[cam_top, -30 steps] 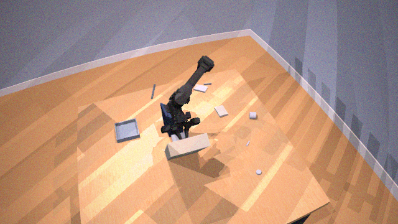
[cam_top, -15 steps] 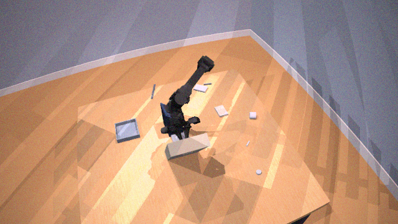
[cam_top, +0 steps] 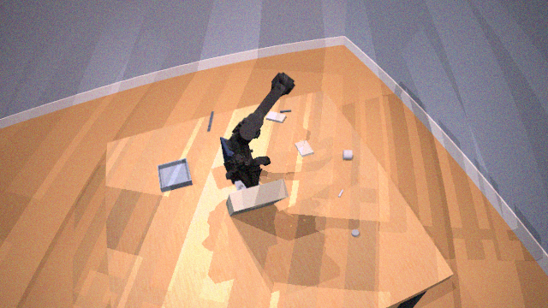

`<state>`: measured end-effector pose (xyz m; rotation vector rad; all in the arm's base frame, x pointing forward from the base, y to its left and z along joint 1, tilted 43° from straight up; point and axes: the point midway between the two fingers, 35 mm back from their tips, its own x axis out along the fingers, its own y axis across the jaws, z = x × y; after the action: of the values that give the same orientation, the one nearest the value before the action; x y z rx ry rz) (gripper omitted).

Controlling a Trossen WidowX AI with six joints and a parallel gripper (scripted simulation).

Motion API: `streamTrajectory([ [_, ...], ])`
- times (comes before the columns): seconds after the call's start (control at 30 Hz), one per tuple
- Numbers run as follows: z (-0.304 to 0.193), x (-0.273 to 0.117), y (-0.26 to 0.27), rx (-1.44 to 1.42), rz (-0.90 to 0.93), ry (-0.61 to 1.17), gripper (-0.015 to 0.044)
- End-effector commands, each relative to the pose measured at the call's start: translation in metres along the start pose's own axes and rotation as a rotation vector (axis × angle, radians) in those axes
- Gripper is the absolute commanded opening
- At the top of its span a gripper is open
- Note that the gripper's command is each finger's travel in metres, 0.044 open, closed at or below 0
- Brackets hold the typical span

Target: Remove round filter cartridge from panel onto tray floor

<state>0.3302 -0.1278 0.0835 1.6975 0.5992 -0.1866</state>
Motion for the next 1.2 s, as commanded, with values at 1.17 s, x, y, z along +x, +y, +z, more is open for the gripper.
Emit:
streamTrajectory([
  [1.17,-0.020,-0.067,-0.029,0.002,-0.013,0.009,0.0000],
])
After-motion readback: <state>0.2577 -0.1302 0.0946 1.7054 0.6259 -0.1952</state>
